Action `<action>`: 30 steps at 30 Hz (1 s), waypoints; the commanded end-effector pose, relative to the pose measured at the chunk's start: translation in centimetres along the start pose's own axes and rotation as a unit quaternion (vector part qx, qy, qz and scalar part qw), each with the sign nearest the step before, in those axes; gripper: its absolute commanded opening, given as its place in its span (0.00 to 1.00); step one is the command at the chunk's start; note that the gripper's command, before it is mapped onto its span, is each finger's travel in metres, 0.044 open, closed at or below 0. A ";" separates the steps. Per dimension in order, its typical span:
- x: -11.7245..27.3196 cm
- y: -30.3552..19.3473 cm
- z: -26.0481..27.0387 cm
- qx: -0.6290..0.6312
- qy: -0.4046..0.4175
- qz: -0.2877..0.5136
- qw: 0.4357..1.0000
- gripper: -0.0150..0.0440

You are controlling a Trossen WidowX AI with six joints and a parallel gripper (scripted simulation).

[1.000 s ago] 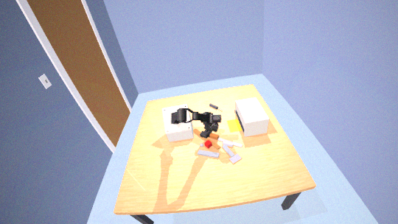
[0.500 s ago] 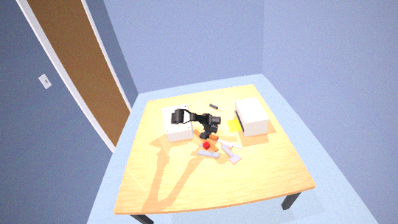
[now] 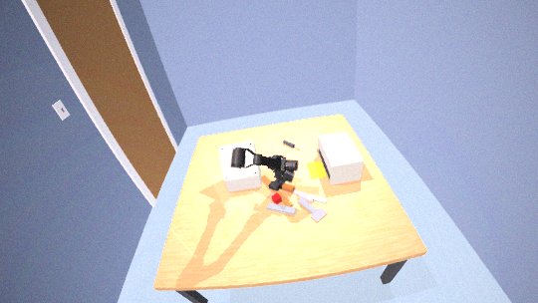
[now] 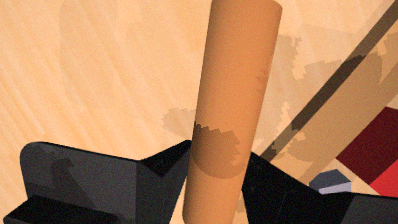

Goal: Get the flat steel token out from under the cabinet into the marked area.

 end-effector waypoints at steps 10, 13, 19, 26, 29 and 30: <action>0.1 0.0 -1.6 -0.002 -0.003 -0.001 1.000 0.25; 0.1 0.0 -1.9 -0.002 -0.003 -0.001 1.000 0.25; 0.1 0.0 -2.5 -0.002 -0.003 -0.001 1.000 0.25; 0.1 -0.1 -3.2 0.001 -0.003 -0.002 1.000 0.25; 0.1 -0.1 -3.2 0.010 -0.003 -0.002 1.000 0.25; 0.1 -0.1 -3.2 0.014 -0.003 -0.002 1.000 0.25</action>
Point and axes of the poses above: the point midway between the two fingers, 35 mm back from their tips, its own x axis back along the fingers, its own z axis across the jaws, y = z × x, the point moved 2 cm from there along x, back along the fingers, and after that the axes turned 12 degrees about x, right-handed, at the moved point
